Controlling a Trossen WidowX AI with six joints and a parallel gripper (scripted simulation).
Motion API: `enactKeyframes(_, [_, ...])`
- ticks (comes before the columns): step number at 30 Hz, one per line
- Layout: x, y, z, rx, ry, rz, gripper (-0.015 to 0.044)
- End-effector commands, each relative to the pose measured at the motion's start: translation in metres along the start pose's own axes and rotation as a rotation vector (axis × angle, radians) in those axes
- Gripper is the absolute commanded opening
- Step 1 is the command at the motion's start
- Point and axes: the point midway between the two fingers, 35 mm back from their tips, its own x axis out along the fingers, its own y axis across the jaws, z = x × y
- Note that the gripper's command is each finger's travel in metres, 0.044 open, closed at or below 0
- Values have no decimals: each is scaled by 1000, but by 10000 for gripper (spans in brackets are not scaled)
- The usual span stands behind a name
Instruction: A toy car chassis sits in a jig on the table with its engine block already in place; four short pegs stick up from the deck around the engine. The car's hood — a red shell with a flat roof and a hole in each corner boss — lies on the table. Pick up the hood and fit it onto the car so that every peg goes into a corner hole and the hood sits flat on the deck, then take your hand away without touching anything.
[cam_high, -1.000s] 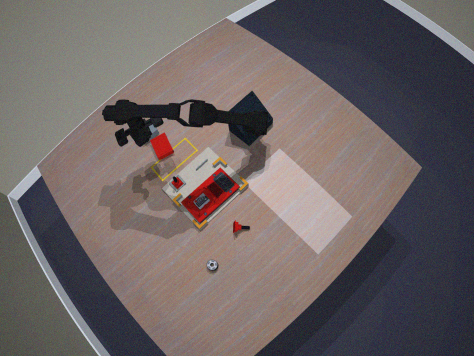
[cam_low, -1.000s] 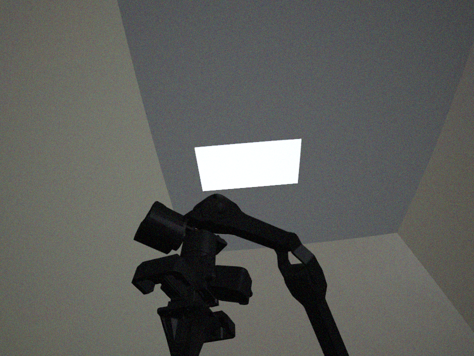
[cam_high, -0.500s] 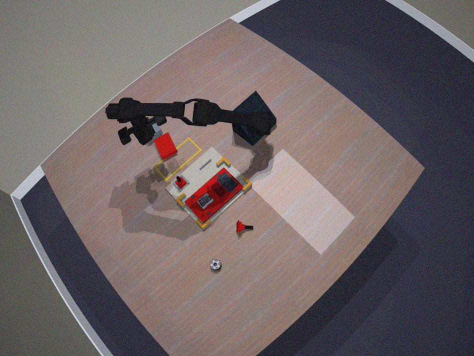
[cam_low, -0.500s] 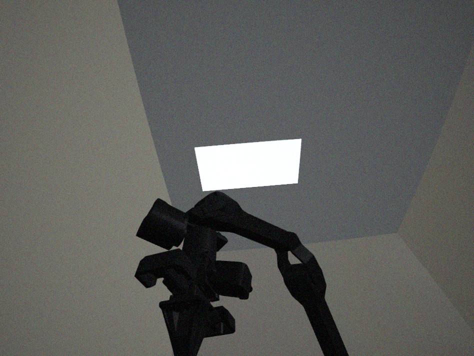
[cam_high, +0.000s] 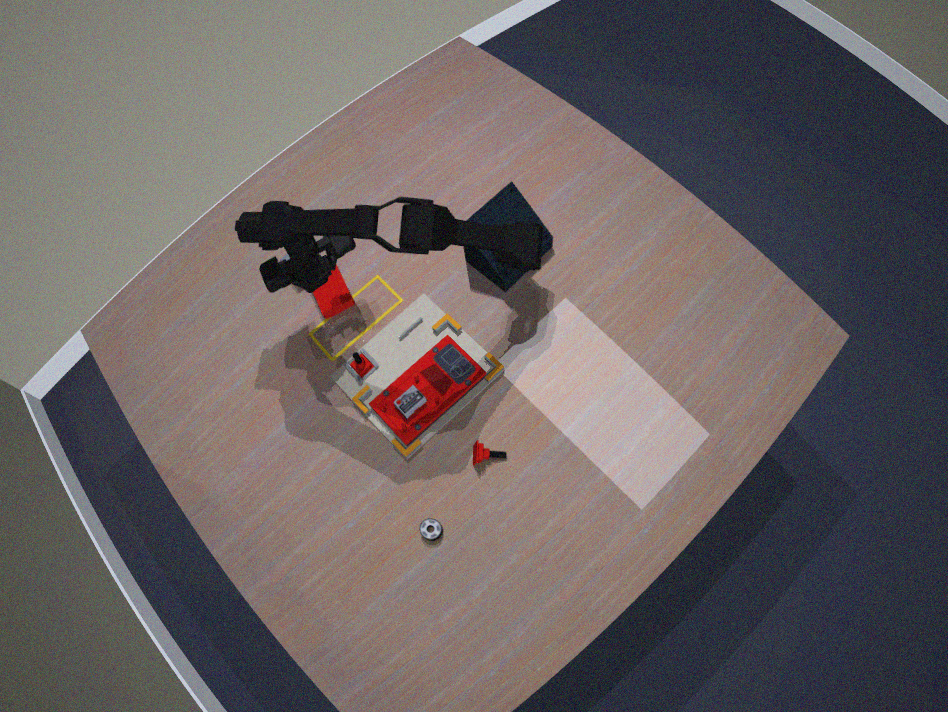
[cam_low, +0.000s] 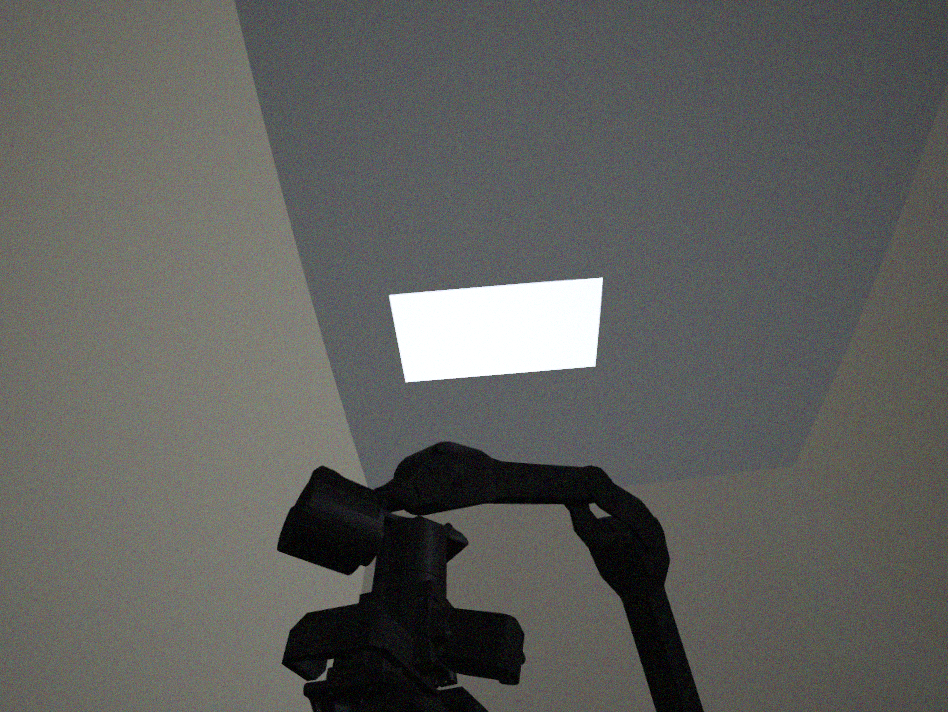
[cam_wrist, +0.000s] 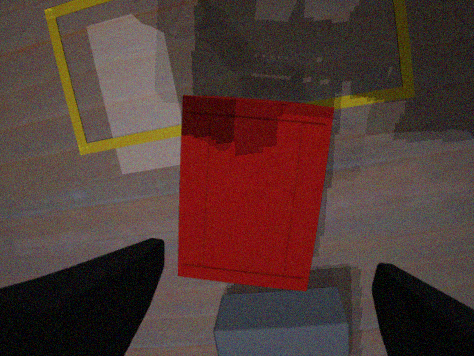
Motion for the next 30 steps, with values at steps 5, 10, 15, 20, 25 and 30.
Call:
enactKeyframes(5, [8, 8, 2, 0, 4, 0, 440])
enactKeyframes(10, [11, 8, 1, 0, 4, 0, 440])
enactKeyframes(15, [15, 7, 1, 0, 4, 0, 440])
enactKeyframes(20, [19, 8, 1, 0, 4, 0, 440])
enactKeyframes(25, [23, 8, 1, 0, 4, 0, 440])
enactKeyframes(30, [27, 8, 0, 0, 4, 0, 440])
